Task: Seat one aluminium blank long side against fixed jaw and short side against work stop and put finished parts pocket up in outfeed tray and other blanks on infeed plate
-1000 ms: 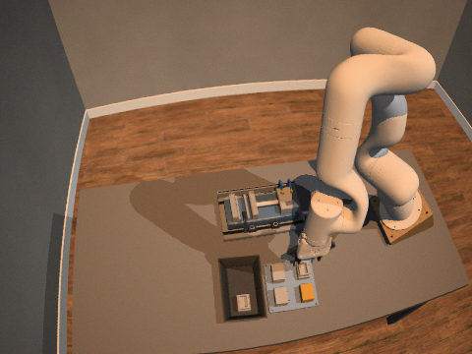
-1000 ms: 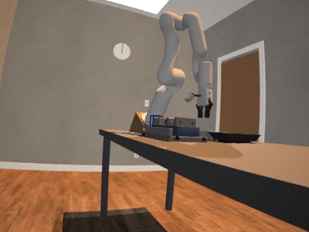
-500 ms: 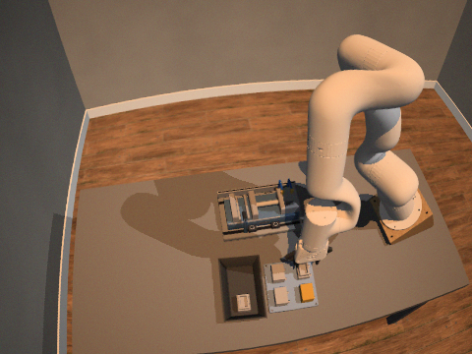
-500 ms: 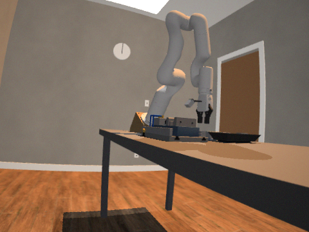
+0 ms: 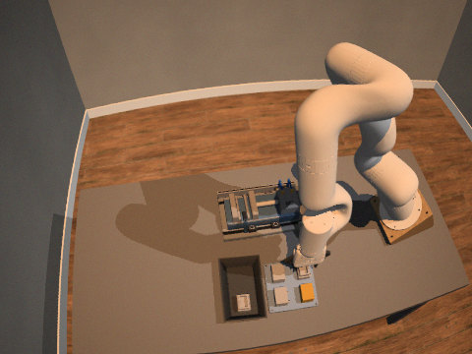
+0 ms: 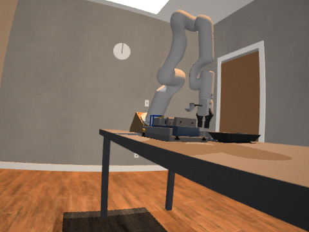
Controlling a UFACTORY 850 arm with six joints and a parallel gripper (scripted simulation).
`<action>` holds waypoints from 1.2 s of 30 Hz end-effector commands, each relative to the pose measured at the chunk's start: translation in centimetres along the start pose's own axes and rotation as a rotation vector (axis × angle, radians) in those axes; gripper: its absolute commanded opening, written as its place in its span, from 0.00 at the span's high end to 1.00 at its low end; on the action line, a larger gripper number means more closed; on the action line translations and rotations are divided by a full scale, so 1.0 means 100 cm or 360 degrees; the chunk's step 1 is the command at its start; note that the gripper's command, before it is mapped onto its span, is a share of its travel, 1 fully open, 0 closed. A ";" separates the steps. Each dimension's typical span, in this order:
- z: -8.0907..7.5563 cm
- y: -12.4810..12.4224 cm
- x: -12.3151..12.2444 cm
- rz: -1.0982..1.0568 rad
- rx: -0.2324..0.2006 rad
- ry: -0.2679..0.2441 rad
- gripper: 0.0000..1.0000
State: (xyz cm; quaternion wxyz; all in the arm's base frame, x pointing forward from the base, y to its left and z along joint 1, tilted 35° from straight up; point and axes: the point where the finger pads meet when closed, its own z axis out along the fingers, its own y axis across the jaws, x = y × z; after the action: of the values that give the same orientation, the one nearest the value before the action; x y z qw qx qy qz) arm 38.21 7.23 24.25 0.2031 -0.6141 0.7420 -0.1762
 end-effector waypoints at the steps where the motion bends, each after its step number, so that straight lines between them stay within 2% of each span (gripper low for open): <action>1: 0.005 -0.001 0.000 0.0007 0.0090 -0.0022 0.31; 12: 0.014 -0.001 0.000 0.0007 0.0090 -0.0022 0.31; 36: 0.014 -0.001 0.000 0.0007 0.0090 -0.0022 0.31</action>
State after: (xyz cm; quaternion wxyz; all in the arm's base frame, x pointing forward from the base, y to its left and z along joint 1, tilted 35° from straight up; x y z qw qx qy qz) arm 39.04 7.23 23.05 0.2251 -0.6078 0.7368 -0.1924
